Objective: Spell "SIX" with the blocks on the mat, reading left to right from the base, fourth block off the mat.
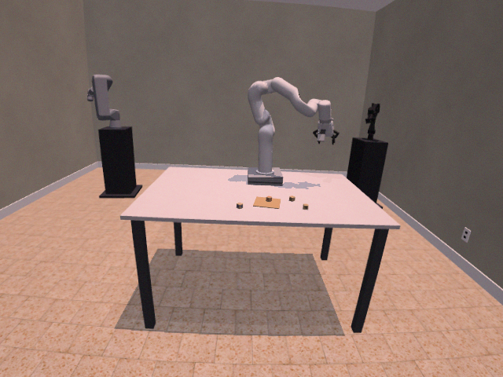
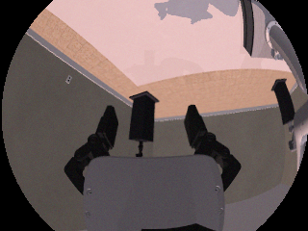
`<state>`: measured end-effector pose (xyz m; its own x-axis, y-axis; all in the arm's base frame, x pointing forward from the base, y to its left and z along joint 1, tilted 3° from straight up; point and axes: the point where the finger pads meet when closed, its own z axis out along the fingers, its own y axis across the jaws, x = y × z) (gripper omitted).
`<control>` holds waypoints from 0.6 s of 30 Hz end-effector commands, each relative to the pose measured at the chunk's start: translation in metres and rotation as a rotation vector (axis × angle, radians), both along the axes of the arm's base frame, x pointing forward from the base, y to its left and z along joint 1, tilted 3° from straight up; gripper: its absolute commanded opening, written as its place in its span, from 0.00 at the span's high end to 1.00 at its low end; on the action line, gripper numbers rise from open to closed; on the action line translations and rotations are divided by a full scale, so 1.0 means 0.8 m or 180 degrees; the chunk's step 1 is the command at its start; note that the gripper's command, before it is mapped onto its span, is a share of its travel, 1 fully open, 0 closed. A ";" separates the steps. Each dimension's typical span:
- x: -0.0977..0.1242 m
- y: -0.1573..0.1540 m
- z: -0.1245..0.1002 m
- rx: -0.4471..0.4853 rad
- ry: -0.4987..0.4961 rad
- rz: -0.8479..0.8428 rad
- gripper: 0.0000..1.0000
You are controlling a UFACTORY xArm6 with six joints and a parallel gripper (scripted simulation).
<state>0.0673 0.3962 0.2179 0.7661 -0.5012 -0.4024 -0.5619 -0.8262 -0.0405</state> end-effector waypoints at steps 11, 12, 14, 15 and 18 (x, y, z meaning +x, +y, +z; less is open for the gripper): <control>0.040 0.022 0.001 -0.0040 0.0515 -0.1221 0.00; 0.043 0.023 0.001 -0.0044 0.0553 -0.1304 0.00; 0.050 0.026 0.000 -0.0053 0.0632 -0.1479 0.00; 0.053 0.027 0.000 -0.0058 0.0671 -0.1564 0.00; 0.063 0.030 0.000 -0.0072 0.0788 -0.1818 0.00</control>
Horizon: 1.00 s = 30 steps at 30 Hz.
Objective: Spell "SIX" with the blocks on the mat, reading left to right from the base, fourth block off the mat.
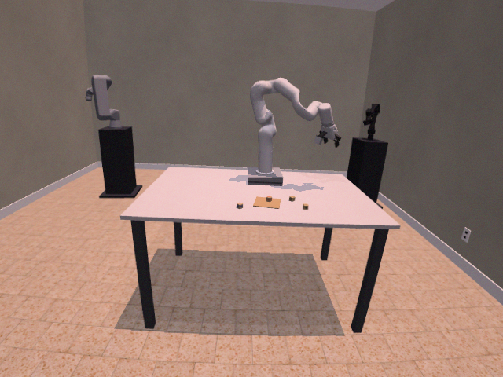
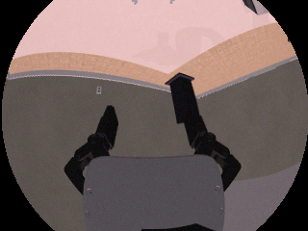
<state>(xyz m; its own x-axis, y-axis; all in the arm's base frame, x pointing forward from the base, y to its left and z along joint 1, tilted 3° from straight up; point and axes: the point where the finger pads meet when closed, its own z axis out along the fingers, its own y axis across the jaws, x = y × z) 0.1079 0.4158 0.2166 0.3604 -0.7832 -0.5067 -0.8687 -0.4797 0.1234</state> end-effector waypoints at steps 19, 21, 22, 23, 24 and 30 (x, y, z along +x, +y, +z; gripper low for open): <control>0.085 0.017 -0.002 -0.0074 0.0906 -0.1873 0.00; 0.093 0.017 -0.003 -0.0080 0.0996 -0.2043 0.00; 0.093 0.017 -0.003 -0.0080 0.0996 -0.2043 0.00; 0.093 0.017 -0.003 -0.0080 0.0996 -0.2043 0.00; 0.105 0.017 -0.004 -0.0088 0.1120 -0.2276 0.00; 0.130 0.015 -0.007 -0.0102 0.1374 -0.2733 0.00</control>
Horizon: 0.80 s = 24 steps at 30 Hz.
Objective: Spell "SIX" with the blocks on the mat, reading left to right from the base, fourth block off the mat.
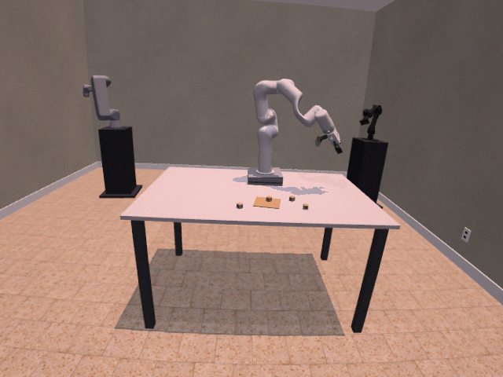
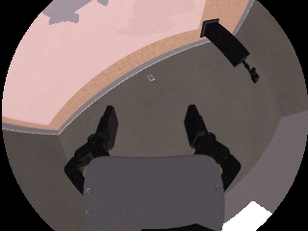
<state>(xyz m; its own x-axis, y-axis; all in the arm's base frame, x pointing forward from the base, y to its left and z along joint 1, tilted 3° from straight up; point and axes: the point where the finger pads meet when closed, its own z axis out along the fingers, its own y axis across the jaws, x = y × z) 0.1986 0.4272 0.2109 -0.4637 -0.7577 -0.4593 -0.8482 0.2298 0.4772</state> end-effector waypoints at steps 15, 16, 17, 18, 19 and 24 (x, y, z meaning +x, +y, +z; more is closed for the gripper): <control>0.083 -0.012 -0.008 0.0015 0.0827 -0.1490 0.00; 0.087 -0.014 -0.009 0.0017 0.0875 -0.1571 0.00; 0.092 -0.015 -0.009 0.0020 0.0921 -0.1649 0.00; 0.097 -0.017 -0.010 0.0024 0.0973 -0.1736 0.00; 0.101 -0.018 -0.011 0.0027 0.1021 -0.1816 0.00; 0.125 -0.027 -0.015 0.0048 0.1269 -0.2222 0.00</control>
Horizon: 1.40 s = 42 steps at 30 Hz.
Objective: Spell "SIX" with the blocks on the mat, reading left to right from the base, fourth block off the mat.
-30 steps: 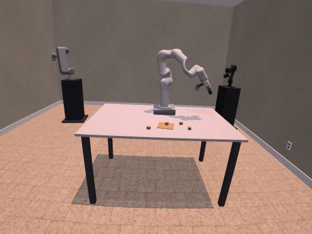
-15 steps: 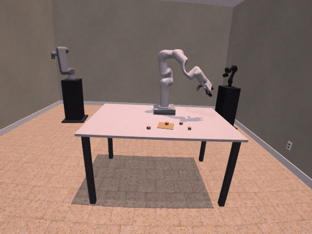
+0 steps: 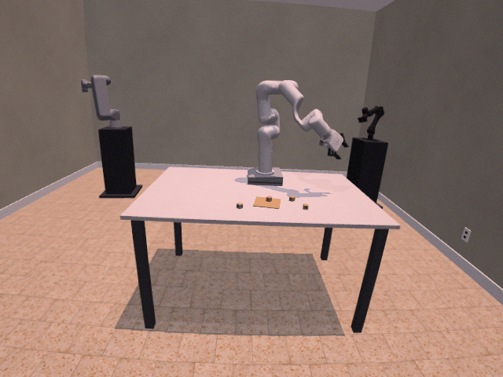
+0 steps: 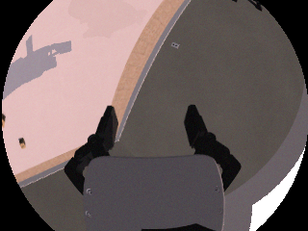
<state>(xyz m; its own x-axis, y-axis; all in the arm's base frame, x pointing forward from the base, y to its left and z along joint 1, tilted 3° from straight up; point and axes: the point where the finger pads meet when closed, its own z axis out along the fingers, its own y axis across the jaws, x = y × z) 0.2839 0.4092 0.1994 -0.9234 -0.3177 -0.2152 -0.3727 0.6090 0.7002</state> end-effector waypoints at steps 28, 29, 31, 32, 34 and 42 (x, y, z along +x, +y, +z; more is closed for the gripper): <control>0.134 -0.079 -0.032 0.0289 0.1491 -0.2447 0.00; 0.138 -0.082 -0.033 0.0303 0.1539 -0.2523 0.00; 0.145 -0.090 -0.036 0.0335 0.1642 -0.2683 0.00; 0.149 -0.093 -0.038 0.0351 0.1693 -0.2762 0.00; 0.156 -0.101 -0.041 0.0384 0.1794 -0.2918 0.00; 0.182 -0.131 -0.052 0.0521 0.2169 -0.3489 0.00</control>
